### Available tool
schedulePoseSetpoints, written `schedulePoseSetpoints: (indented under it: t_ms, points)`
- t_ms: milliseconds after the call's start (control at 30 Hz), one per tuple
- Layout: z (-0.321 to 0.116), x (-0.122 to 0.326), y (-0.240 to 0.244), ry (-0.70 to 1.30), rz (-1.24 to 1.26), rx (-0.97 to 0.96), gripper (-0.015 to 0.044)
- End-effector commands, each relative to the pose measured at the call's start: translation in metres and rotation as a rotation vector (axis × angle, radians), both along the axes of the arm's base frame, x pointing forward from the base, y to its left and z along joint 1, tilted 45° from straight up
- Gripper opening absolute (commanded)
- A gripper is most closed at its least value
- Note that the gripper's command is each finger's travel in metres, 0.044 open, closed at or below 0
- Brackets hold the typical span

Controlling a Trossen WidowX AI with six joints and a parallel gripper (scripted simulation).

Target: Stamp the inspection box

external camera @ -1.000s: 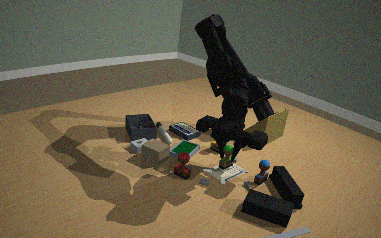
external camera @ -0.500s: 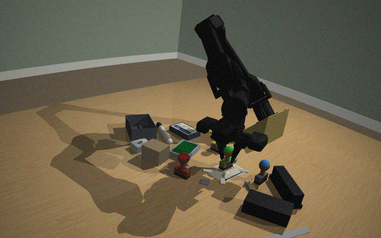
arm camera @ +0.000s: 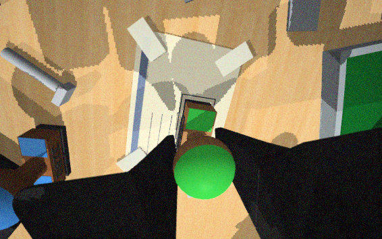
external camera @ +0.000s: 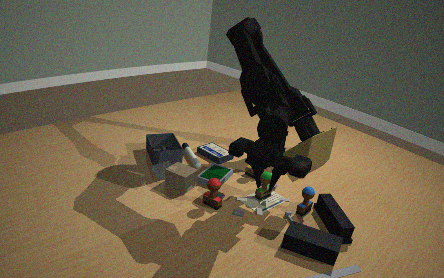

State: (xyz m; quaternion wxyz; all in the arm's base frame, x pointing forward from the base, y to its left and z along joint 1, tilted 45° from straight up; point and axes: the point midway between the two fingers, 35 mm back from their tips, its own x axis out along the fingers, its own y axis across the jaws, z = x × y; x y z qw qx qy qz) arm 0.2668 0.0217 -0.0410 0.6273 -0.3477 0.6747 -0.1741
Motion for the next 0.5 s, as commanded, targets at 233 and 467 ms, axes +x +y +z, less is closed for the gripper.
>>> schedulePoseSetpoints:
  t_ms: [233, 467]
  points:
    - [-0.0014, -0.0001, -0.0019, 0.003, 0.004, -0.004, 0.0]
    - [-0.0017, -0.0001, -0.0022, 0.003, 0.004, -0.004, 0.0]
